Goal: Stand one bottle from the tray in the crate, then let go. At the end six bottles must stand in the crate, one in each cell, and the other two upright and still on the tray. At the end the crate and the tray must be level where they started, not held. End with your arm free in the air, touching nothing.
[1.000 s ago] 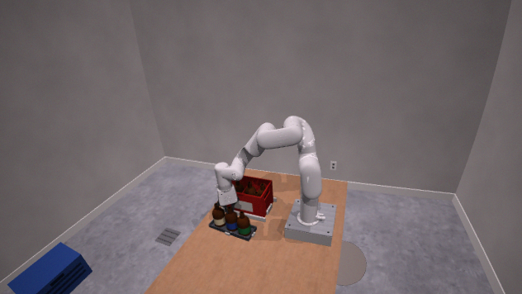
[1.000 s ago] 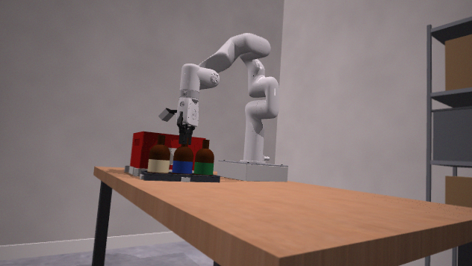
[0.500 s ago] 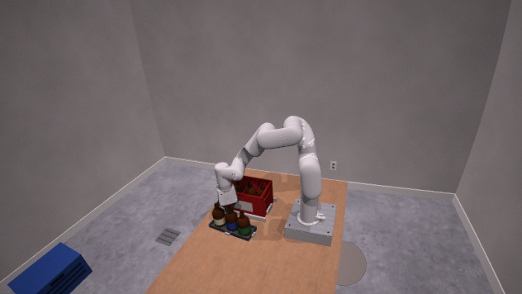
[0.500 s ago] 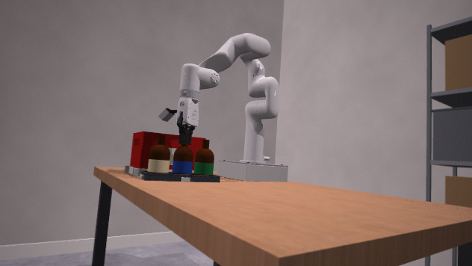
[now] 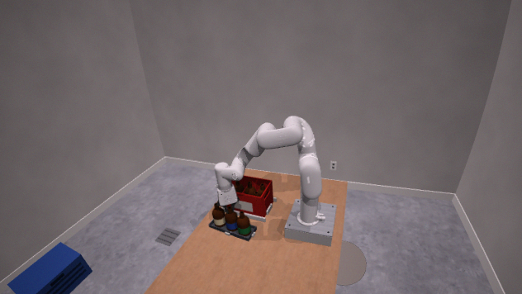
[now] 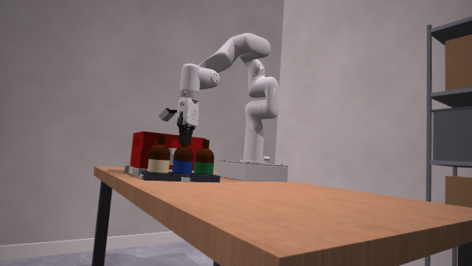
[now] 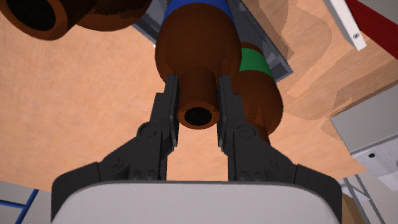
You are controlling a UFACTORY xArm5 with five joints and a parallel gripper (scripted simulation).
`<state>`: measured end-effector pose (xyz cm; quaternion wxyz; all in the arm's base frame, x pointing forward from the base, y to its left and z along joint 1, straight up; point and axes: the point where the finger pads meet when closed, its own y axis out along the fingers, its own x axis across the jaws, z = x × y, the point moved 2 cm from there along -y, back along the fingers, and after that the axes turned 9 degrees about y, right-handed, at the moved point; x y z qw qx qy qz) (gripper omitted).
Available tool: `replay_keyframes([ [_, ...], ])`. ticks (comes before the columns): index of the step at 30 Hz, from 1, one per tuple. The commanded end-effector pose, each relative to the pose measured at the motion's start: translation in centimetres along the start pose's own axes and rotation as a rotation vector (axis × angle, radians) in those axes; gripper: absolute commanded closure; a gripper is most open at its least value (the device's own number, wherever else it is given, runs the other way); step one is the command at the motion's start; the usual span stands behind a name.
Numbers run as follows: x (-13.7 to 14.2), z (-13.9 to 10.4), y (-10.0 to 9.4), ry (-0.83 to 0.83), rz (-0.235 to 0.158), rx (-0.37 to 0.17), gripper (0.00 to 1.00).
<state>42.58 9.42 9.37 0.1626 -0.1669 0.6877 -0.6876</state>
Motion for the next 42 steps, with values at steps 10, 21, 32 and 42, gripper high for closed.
replay_keyframes([
  [10,-0.2,0.0,-0.5,0.000,0.004,0.001,1.00],
  [21,-0.2,0.0,-1.2,0.000,0.004,0.001,1.00],
  [32,-0.4,0.0,-2.4,0.000,0.004,0.001,1.00],
  [42,-0.5,0.0,-3.4,0.000,0.004,0.001,1.00],
])
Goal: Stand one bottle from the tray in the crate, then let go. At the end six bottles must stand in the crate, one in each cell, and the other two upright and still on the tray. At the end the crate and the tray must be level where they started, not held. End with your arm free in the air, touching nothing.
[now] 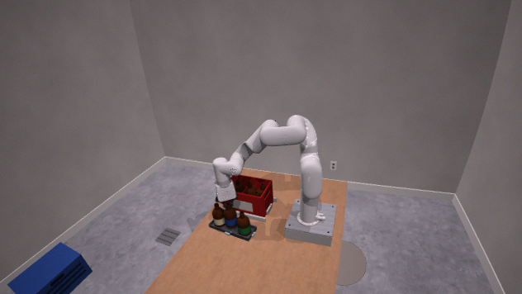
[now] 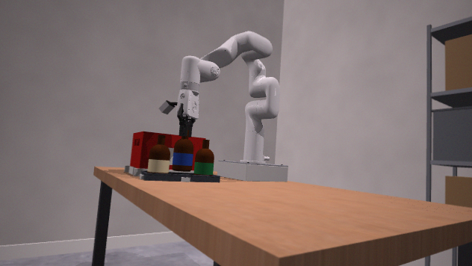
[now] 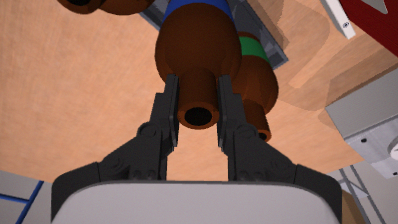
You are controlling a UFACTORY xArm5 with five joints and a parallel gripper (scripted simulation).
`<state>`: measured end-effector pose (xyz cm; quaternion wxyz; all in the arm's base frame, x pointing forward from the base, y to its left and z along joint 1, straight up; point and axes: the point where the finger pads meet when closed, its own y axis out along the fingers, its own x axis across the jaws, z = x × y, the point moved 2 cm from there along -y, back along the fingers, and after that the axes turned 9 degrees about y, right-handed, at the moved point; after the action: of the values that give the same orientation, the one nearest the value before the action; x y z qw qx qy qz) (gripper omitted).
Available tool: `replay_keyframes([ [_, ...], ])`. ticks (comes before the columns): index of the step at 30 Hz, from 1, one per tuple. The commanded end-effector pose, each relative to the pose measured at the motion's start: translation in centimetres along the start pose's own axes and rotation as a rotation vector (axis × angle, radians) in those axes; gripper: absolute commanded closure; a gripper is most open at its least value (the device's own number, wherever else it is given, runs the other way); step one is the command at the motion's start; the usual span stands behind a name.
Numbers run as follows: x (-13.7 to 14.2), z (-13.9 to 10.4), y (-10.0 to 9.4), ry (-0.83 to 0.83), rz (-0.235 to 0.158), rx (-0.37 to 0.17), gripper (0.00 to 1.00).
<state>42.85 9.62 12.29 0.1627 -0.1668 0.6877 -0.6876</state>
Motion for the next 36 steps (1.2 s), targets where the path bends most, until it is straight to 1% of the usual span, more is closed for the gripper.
replay_keyframes([
  [1,-0.16,0.02,-0.57,0.000,0.004,0.001,1.00],
  [14,-0.22,0.01,-1.14,0.000,0.004,0.001,1.00],
  [36,-0.23,0.01,-1.20,0.000,0.004,0.001,1.00],
])
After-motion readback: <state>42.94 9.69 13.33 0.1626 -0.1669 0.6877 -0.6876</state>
